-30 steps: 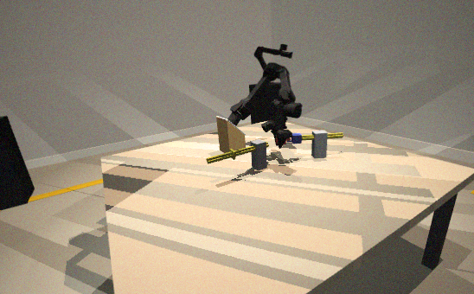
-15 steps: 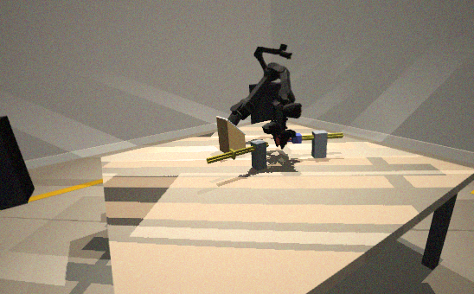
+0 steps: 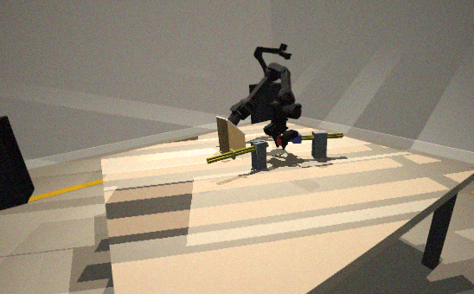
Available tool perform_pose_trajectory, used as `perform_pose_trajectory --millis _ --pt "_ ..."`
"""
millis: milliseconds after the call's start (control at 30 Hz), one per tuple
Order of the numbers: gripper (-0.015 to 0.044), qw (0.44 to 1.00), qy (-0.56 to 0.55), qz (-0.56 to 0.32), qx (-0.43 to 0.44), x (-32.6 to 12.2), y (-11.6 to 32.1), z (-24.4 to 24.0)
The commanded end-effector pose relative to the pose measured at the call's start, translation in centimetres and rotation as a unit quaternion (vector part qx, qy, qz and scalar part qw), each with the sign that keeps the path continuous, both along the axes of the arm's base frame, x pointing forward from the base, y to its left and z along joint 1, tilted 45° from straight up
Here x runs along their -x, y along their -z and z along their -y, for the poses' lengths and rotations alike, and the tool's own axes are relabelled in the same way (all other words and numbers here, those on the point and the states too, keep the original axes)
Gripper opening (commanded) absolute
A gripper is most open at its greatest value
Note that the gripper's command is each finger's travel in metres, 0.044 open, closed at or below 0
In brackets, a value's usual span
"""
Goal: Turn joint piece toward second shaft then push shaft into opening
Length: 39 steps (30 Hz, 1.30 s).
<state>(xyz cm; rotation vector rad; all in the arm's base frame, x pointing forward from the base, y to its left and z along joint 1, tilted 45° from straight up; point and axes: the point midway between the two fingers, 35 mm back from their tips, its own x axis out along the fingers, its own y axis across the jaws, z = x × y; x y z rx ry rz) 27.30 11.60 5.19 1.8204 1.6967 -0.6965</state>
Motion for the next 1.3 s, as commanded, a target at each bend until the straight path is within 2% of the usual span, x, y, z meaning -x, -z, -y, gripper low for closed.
perform_pose_trajectory --millis 0,567,733,833,1200,1267 --pt "0.0 1.0 -0.006 0.007 -0.002 -0.09 0.01 -0.02" --pt "0.0 1.0 -0.004 0.003 -0.002 -0.05 0.02 -0.01" --pt "0.0131 1.0 -0.004 0.003 -0.002 -0.05 0.02 -0.01" --pt "0.0147 1.0 -0.004 0.003 -0.002 -0.05 0.02 -0.01" --pt "0.0436 1.0 -0.004 0.003 -0.002 -0.05 0.02 -0.01" --pt "0.044 1.0 -0.004 0.003 -0.002 -0.05 0.02 -0.01"
